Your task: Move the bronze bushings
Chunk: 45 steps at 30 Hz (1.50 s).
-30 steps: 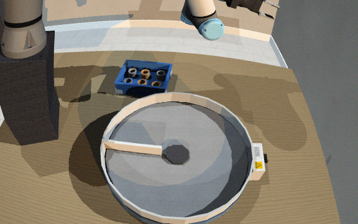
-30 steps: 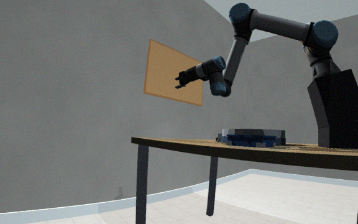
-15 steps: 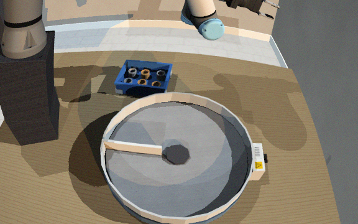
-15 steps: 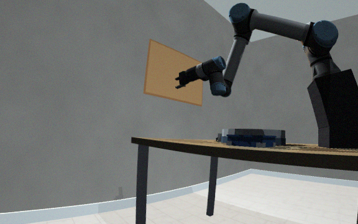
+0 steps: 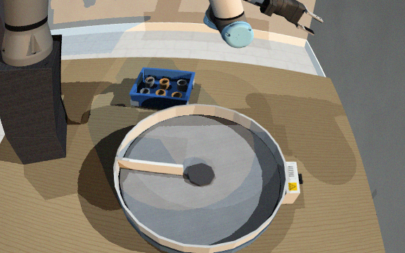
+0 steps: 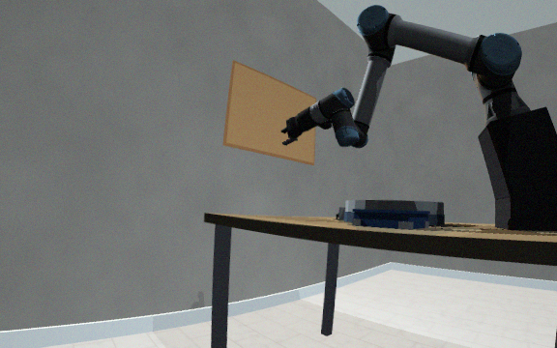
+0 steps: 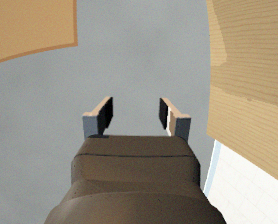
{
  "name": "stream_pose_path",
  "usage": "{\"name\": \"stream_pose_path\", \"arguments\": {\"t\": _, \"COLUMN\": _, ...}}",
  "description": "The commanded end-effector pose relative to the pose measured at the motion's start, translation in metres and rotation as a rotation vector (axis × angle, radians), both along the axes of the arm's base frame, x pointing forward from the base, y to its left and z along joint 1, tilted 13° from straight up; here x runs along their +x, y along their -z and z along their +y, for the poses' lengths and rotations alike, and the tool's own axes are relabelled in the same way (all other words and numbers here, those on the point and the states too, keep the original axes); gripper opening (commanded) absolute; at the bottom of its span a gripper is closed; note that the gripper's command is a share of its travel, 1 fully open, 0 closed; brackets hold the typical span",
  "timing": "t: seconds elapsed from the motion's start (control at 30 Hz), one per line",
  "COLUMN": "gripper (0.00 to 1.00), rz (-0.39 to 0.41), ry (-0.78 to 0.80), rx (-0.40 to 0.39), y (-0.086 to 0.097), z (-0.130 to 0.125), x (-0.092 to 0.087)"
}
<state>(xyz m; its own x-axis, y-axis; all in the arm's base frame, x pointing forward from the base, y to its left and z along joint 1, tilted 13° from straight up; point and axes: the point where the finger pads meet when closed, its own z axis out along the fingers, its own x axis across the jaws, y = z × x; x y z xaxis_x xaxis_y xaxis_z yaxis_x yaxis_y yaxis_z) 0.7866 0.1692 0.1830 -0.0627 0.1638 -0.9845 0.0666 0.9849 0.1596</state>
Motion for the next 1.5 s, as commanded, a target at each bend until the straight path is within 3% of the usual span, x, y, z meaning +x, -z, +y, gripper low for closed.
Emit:
{"name": "stream_pose_path", "arguments": {"t": 0.0, "gripper": 1.00, "rz": 0.095, "ry": 0.040, "rx": 0.046, "y": 0.016, "z": -0.044, "x": -0.002}}
{"name": "stream_pose_path", "arguments": {"t": 0.2, "gripper": 1.00, "rz": 0.240, "ry": 0.118, "rx": 0.136, "y": 0.047, "z": -0.111, "x": -0.019}}
{"name": "stream_pose_path", "arguments": {"t": 0.4, "gripper": 1.00, "rz": 0.367, "ry": 0.200, "rx": 0.236, "y": 0.076, "z": -0.167, "x": -0.047}}
{"name": "stream_pose_path", "arguments": {"t": 0.47, "gripper": 1.00, "rz": 0.367, "ry": 0.200, "rx": 0.236, "y": 0.076, "z": -0.167, "x": -0.047}}
{"name": "stream_pose_path", "arguments": {"t": 0.53, "gripper": 1.00, "rz": 0.437, "ry": 0.251, "rx": 0.299, "y": 0.093, "z": -0.196, "x": -0.069}}
{"name": "stream_pose_path", "arguments": {"t": 0.93, "gripper": 1.00, "rz": 0.652, "ry": 0.444, "rx": 0.545, "y": 0.148, "z": -0.269, "x": -0.163}}
{"name": "stream_pose_path", "arguments": {"t": 0.97, "gripper": 1.00, "rz": 0.668, "ry": 0.461, "rx": 0.567, "y": 0.153, "z": -0.273, "x": -0.172}}
{"name": "stream_pose_path", "arguments": {"t": 1.03, "gripper": 1.00, "rz": 0.668, "ry": 0.461, "rx": 0.567, "y": 0.153, "z": -0.273, "x": -0.172}}
{"name": "stream_pose_path", "arguments": {"t": 1.1, "gripper": 1.00, "rz": 0.720, "ry": 0.519, "rx": 0.645, "y": 0.167, "z": -0.285, "x": -0.204}}
{"name": "stream_pose_path", "arguments": {"t": 1.47, "gripper": 1.00, "rz": 0.864, "ry": 0.708, "rx": 0.902, "y": 0.204, "z": -0.298, "x": -0.305}}
